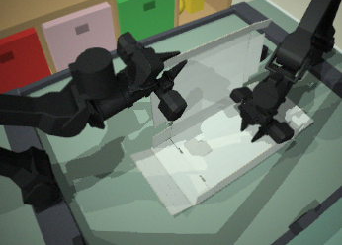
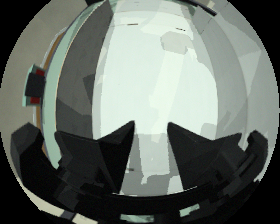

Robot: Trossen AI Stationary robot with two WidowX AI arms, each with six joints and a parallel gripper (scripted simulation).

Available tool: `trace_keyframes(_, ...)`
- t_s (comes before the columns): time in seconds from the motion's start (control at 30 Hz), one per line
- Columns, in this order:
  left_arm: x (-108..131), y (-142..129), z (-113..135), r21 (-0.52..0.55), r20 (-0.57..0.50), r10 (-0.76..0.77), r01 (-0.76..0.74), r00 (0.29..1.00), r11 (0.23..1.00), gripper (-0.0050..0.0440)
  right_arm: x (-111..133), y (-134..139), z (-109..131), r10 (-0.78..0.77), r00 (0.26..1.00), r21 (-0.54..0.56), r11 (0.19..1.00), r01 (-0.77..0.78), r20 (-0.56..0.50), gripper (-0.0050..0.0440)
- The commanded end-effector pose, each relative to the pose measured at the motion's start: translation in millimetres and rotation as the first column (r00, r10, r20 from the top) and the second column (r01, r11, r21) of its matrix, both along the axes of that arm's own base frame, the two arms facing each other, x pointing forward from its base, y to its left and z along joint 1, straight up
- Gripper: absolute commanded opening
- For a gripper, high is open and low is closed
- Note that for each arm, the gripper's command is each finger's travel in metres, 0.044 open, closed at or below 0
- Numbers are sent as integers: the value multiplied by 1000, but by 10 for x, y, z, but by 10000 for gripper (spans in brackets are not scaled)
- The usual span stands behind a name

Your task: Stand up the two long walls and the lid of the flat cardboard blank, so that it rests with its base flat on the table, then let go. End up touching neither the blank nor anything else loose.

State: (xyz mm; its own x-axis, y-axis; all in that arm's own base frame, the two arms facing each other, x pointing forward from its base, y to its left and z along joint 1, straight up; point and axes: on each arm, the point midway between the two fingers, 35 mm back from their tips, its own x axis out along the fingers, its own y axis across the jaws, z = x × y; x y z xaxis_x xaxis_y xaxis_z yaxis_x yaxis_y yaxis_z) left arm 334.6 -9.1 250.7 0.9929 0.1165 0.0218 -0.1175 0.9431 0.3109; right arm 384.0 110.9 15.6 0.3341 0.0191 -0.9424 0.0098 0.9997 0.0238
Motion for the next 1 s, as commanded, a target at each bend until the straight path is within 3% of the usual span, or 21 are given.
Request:
trace_keyframes(0.0,-23,-171,-6,78,9,2,-3,1000,997,195,-137,-76,-281,-4,995,-19,1000,2,-98,195)
trace_keyframes(0.1,-26,-173,-6,78,9,2,-3,1000,997,267,-129,-85,-278,-1,995,-17,1000,-1,-102,195)
trace_keyframes(0.2,-29,-175,-8,78,8,2,-3,1000,997,283,-125,-86,-279,-1,995,-17,1000,-1,-102,195)
trace_keyframes(0.37,-80,-197,0,79,9,3,-4,1000,997,283,-124,-73,-283,2,995,-15,1000,-3,-102,195)
trace_keyframes(0.67,-749,-355,-61,98,-2,20,-20,1000,995,283,-141,-45,-296,7,994,-12,1000,-8,-107,195)
trace_keyframes(0.97,-988,-318,-67,89,15,26,-28,1000,996,283,-218,50,-345,8,994,-13,1000,-9,-110,195)
